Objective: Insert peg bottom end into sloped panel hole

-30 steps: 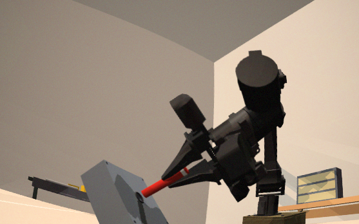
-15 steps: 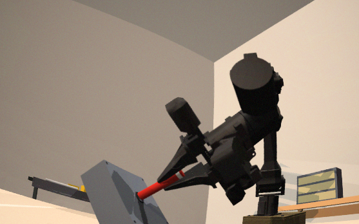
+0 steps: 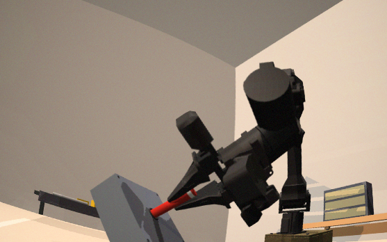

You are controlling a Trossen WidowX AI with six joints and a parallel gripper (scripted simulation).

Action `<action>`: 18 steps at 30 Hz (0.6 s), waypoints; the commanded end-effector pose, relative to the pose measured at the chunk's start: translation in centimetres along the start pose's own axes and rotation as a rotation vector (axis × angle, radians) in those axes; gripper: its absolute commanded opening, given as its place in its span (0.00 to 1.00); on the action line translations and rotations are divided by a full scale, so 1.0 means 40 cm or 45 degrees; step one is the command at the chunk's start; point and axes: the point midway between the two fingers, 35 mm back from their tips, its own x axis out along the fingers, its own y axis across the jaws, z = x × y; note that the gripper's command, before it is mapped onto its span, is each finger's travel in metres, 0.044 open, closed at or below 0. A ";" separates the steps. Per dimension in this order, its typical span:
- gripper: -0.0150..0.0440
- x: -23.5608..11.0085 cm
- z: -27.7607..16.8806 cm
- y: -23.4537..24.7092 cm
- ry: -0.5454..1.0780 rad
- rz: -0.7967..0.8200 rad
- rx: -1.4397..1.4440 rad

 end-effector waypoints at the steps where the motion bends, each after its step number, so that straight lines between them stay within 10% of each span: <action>1: 0.25 0.009 0.002 0.004 -0.003 0.005 -0.009; 18: 0.25 0.038 0.002 0.004 -0.003 0.004 -0.009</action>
